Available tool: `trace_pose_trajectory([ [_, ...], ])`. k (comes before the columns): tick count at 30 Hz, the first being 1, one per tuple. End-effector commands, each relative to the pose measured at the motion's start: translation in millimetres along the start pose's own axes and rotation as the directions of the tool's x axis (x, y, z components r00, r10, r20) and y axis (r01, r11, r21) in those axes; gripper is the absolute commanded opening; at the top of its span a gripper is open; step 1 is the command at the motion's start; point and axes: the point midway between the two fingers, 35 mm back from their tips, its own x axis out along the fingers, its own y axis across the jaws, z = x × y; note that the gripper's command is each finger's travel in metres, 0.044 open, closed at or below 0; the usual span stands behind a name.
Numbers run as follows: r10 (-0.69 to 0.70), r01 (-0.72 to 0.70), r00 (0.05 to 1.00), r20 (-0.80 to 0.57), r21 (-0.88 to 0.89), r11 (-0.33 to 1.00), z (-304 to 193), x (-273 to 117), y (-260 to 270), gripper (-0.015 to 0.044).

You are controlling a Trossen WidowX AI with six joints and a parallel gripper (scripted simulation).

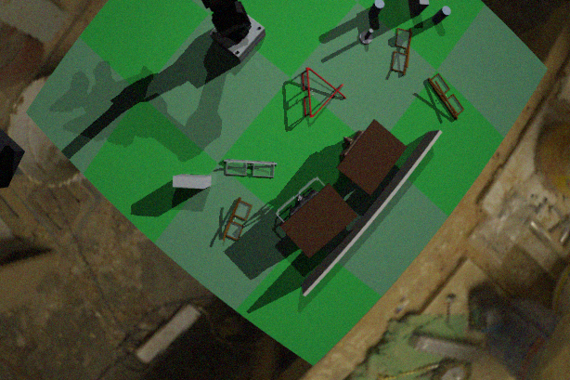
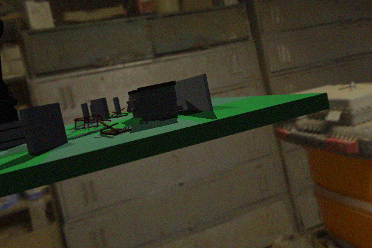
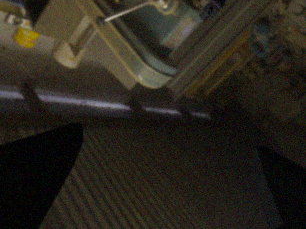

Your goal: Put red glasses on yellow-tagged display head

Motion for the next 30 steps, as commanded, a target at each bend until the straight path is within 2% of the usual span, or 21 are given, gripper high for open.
trace_pose_trajectory([
  [1,0.000,0.000,1.000,0.000,0.000,1.000,0.0,0.0,0.0,0.0426],
  [8,0.000,0.000,1.000,0.000,0.000,1.000,0.0,0.0,0.0,0.0440],
  [12,0.049,-0.048,0.998,0.033,-0.017,0.999,10.5,-6.7,10.6,0.0335],
  [19,0.243,-0.227,0.954,0.173,-0.107,0.968,52.9,-43.5,50.7,0.0151],
  [25,0.404,-0.335,0.865,0.299,-0.256,0.907,92.6,-86.8,82.2,0.0000],
  [30,0.488,-0.393,0.789,0.373,-0.305,0.868,113.7,-119.9,95.6,0.0000],
])
